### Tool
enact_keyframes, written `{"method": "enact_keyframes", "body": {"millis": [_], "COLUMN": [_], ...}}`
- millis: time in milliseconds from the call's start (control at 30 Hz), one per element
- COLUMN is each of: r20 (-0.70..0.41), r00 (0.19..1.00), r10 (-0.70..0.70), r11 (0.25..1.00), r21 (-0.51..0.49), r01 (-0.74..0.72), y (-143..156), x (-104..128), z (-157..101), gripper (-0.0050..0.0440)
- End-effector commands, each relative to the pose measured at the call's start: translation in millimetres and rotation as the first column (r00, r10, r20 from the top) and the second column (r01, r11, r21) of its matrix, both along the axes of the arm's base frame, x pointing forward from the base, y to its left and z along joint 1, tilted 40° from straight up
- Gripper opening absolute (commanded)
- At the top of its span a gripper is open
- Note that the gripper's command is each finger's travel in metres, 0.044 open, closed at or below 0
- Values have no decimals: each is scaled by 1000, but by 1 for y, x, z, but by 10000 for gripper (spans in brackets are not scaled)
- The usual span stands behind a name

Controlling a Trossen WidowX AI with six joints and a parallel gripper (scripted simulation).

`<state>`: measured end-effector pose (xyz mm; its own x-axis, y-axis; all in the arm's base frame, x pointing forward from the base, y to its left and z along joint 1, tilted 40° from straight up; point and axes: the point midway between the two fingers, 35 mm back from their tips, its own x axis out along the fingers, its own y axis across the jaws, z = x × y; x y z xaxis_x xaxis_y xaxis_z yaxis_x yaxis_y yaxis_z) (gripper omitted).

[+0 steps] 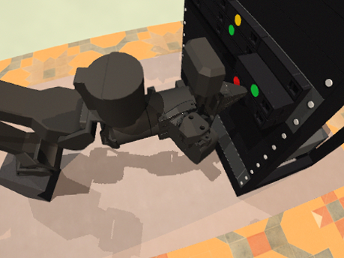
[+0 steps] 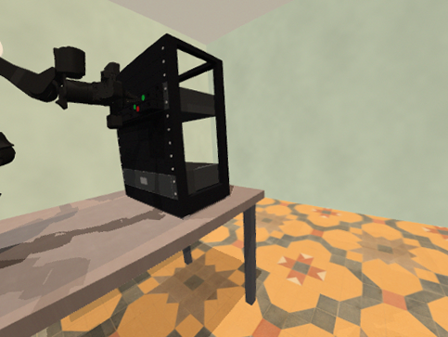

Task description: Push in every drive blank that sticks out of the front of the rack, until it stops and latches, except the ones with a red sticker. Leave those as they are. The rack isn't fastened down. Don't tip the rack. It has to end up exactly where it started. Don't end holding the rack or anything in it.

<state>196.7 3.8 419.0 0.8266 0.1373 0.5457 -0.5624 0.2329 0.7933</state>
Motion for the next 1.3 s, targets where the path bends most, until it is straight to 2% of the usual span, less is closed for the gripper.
{"method": "enact_keyframes", "body": {"millis": [0,1000,1267], "r20": [35,35,35], "r00": [999,999,999], "r10": [0,0,0], "r11": [1000,1000,1000], "r21": [-10,-10,-10], "r01": [0,0,0], "y": [2,2,5], "x": [-11,-11,-3], "z": [16,16,21], "gripper": [0,0,0]}}
